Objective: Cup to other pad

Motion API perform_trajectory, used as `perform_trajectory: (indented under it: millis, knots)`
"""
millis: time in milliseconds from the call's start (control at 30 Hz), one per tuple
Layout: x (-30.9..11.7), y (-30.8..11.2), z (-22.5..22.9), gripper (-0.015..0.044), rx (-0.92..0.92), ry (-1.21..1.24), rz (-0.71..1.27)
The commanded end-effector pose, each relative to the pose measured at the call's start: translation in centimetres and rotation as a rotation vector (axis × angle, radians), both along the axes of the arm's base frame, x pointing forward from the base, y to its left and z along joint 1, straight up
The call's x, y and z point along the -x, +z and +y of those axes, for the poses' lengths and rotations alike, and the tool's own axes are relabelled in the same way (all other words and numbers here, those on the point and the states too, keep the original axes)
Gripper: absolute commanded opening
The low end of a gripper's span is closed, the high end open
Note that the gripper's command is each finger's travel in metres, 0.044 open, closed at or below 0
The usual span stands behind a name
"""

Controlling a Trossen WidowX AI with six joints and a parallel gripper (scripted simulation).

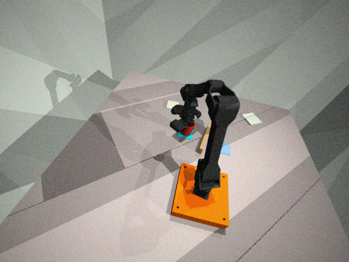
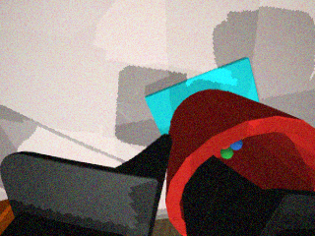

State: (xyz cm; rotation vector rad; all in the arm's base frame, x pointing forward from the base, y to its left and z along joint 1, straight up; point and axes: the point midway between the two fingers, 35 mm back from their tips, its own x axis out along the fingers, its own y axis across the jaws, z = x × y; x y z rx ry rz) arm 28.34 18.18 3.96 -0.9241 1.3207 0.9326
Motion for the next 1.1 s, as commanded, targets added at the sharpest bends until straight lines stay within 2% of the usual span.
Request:
perform_trajectory:
  millis: [0, 300, 467, 1067]
  knots:
    - [0.0, 0.1, 0.0, 0.0, -0.001, 0.0, -0.001]
    - [0.0, 0.1, 0.0, 0.0, -0.001, 0.0, -0.001]
    - [0.0, 0.1, 0.0, 0.0128, -0.001, 0.0, -0.001]
    - [-0.1, 1.9, 0.0, 0.0128, 0.001, -0.001, 0.0]
